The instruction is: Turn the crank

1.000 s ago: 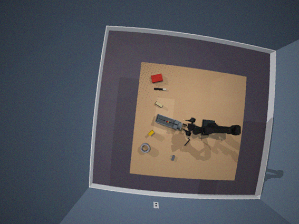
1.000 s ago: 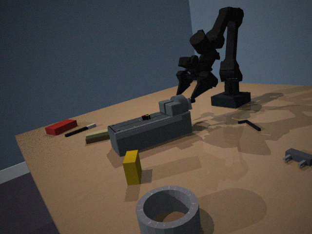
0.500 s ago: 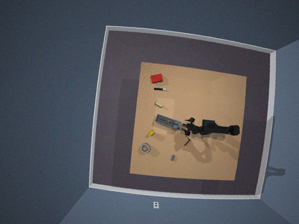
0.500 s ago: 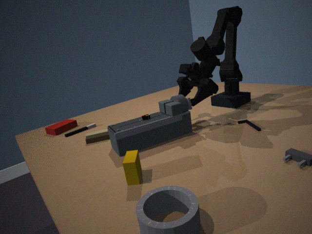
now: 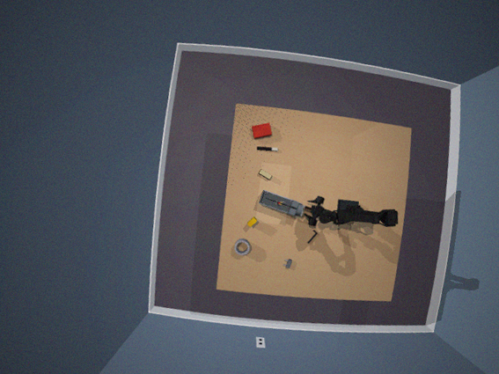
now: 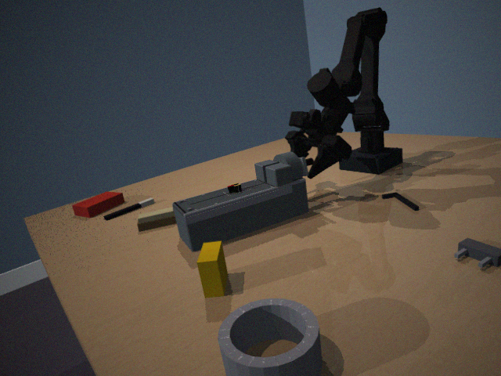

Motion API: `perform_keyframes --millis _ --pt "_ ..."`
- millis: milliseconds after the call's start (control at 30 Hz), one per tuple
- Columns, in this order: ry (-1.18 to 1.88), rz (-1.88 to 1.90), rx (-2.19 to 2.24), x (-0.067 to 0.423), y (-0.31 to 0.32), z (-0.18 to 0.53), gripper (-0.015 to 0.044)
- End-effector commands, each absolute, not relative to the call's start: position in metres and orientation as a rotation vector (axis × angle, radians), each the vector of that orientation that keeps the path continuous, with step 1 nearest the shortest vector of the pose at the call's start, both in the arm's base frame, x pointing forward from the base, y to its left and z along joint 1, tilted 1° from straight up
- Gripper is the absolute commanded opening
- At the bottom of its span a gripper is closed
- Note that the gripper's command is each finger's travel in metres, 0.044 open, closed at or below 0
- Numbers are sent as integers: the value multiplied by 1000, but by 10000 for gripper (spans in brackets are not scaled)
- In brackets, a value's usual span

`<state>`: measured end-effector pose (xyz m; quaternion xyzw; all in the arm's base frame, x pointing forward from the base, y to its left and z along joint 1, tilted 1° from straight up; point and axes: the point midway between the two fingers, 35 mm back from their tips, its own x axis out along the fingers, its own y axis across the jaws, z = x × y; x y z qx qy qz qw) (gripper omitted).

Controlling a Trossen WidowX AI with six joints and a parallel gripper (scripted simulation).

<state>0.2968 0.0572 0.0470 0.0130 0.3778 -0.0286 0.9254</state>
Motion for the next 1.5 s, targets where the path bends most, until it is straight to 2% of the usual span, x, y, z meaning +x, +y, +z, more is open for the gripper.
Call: perform_keyframes --millis 0,400,1467 --pt "776 -65 28 297 56 45 309" --pt "776 -65 28 297 56 45 0" --pt "777 -65 29 298 72 20 0"
